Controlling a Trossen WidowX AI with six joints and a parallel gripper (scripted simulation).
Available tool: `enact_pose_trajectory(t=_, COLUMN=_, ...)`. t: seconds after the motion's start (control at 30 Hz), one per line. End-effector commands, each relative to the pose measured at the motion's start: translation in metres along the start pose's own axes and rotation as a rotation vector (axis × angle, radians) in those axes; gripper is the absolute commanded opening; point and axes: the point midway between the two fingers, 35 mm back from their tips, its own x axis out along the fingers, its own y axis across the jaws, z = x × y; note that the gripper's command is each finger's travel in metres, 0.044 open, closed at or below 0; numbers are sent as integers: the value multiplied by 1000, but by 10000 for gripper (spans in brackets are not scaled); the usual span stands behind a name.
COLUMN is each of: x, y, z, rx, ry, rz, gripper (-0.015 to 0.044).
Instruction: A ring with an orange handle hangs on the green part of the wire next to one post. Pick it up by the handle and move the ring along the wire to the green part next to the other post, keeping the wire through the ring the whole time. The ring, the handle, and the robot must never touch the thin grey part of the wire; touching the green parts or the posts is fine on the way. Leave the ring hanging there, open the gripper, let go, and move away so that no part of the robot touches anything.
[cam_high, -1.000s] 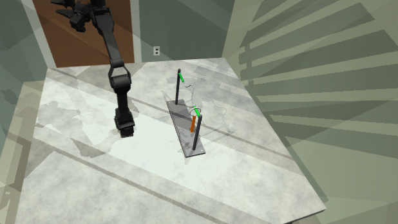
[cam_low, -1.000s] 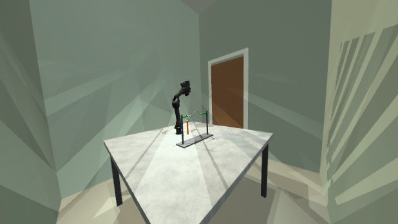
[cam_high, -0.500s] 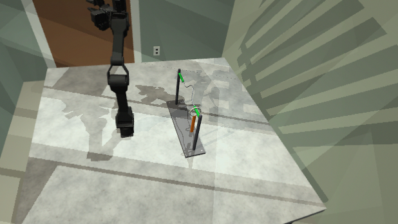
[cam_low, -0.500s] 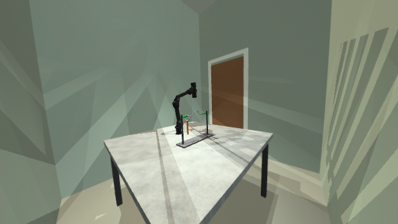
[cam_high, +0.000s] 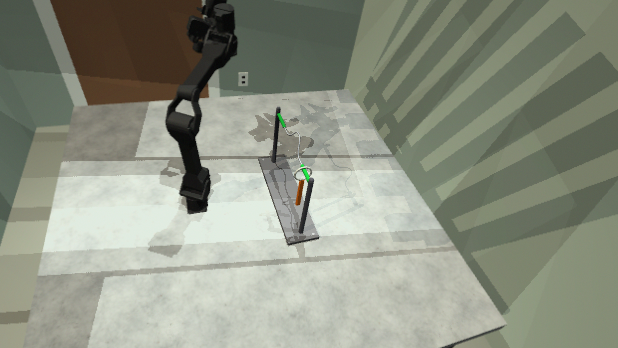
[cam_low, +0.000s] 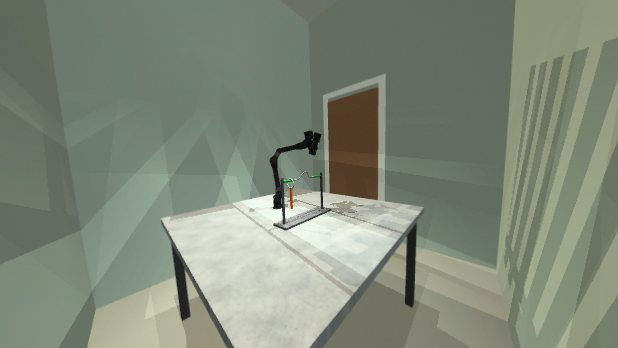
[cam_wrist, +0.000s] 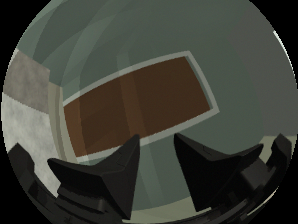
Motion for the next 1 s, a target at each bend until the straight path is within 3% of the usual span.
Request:
enact_pose_trajectory(t=0.0, x=-23, y=-3, z=-43, rx=103, ry=117, rz=-45, gripper=160)
enact_pose_trajectory(t=0.5, x=-160, y=-15, z=-162, rx=447, ry=495, rz=-339, gripper=160)
enact_pose_trajectory(t=0.97, x=-328, y=-8, z=-210, rx=711, ry=742, rz=-751, gripper=160)
